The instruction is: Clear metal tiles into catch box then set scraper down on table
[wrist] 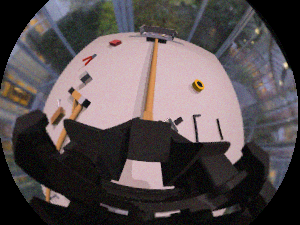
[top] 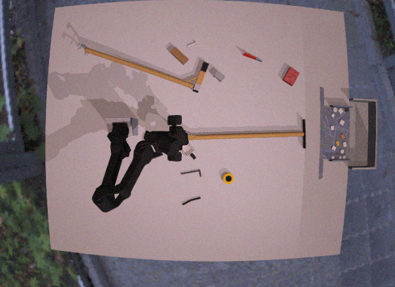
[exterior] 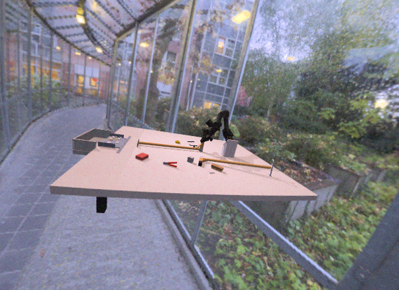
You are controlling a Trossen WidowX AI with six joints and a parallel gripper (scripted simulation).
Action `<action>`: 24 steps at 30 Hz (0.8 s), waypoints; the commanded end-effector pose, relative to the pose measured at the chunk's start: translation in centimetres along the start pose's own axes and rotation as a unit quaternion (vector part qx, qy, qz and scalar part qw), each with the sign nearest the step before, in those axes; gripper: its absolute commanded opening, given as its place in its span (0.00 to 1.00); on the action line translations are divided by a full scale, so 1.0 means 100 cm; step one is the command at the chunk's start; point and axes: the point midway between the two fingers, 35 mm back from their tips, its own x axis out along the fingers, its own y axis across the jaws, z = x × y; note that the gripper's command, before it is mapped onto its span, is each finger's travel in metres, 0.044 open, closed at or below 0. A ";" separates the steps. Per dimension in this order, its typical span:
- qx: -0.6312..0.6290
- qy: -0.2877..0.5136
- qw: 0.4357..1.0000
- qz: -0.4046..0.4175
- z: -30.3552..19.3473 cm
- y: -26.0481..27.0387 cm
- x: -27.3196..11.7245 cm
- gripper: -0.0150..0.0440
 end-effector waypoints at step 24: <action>0.007 -0.004 1.000 -0.002 0.014 -0.008 0.007 0.25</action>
